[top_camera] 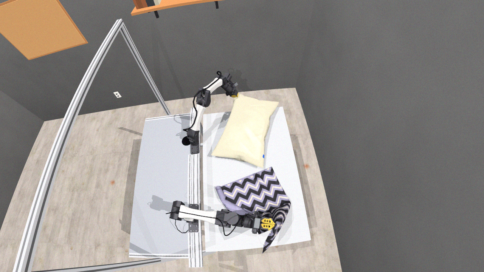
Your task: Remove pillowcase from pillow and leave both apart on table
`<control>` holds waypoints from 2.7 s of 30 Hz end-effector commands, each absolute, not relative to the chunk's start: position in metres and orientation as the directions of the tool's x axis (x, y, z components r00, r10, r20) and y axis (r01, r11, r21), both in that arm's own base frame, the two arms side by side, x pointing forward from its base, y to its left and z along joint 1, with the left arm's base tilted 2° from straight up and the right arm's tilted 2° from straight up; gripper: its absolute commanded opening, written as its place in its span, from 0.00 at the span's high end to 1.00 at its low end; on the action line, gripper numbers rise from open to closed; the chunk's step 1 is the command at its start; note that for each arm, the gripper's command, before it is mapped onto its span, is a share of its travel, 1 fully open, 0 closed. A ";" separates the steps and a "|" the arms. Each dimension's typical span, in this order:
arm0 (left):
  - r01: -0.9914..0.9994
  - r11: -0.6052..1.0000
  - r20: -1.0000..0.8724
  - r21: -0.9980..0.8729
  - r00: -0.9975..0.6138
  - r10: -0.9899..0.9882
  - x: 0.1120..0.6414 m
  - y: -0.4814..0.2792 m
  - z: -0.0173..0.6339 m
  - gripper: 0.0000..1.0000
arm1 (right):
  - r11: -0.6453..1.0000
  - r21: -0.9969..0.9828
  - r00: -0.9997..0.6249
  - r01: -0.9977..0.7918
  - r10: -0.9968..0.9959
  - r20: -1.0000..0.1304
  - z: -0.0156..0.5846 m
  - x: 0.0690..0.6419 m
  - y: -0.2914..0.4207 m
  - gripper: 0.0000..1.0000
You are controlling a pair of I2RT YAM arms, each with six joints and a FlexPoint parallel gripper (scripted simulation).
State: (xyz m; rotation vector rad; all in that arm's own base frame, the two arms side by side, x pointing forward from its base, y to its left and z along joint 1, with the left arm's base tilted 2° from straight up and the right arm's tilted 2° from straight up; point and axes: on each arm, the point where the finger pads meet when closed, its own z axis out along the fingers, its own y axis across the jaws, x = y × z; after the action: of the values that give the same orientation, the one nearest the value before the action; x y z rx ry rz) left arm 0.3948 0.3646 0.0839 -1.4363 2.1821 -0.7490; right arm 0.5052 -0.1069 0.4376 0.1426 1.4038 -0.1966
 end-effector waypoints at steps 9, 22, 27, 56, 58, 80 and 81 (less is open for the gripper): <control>-0.667 0.364 -0.132 -0.651 -0.372 -0.919 0.398 0.371 0.111 1.00 | 0.975 -0.023 0.180 0.219 -0.063 -0.982 0.473 0.515 -0.108 1.00; -0.667 0.364 -0.132 -0.651 -0.372 -0.919 0.398 0.371 0.111 1.00 | 0.978 -0.025 0.250 0.208 -0.077 -0.965 0.530 0.511 -0.100 1.00; -0.667 0.364 -0.132 -0.651 -0.372 -0.919 0.398 0.371 0.111 1.00 | 0.973 -0.025 0.257 0.227 -0.085 -0.963 0.539 0.510 -0.109 1.00; -0.667 0.363 -0.132 -0.651 -0.372 -0.919 0.398 0.371 0.111 1.00 | 0.977 -0.023 0.397 0.211 -0.108 -0.912 0.622 0.484 -0.094 1.00; -0.667 0.363 -0.132 -0.651 -0.372 -0.919 0.398 0.372 0.111 1.00 | 0.977 -0.023 0.397 0.211 -0.108 -0.911 0.622 0.484 -0.094 1.00; -0.698 0.320 -0.059 -0.641 -0.371 -0.927 0.393 0.372 0.057 1.00 | 0.978 -0.024 0.402 0.209 -0.108 -0.909 0.625 0.480 -0.092 1.00; -0.702 0.316 -0.052 -0.639 -0.370 -0.927 0.392 0.372 0.051 1.00 | 0.978 -0.024 0.402 0.209 -0.108 -0.909 0.625 0.480 -0.092 1.00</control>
State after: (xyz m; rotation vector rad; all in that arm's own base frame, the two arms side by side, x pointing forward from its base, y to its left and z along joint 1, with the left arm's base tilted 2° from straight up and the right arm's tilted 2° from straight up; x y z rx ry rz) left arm 0.3940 0.3642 0.0690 -1.4390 2.1818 -0.7513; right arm 0.4754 -0.0978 0.6214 0.1158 1.1578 -0.2071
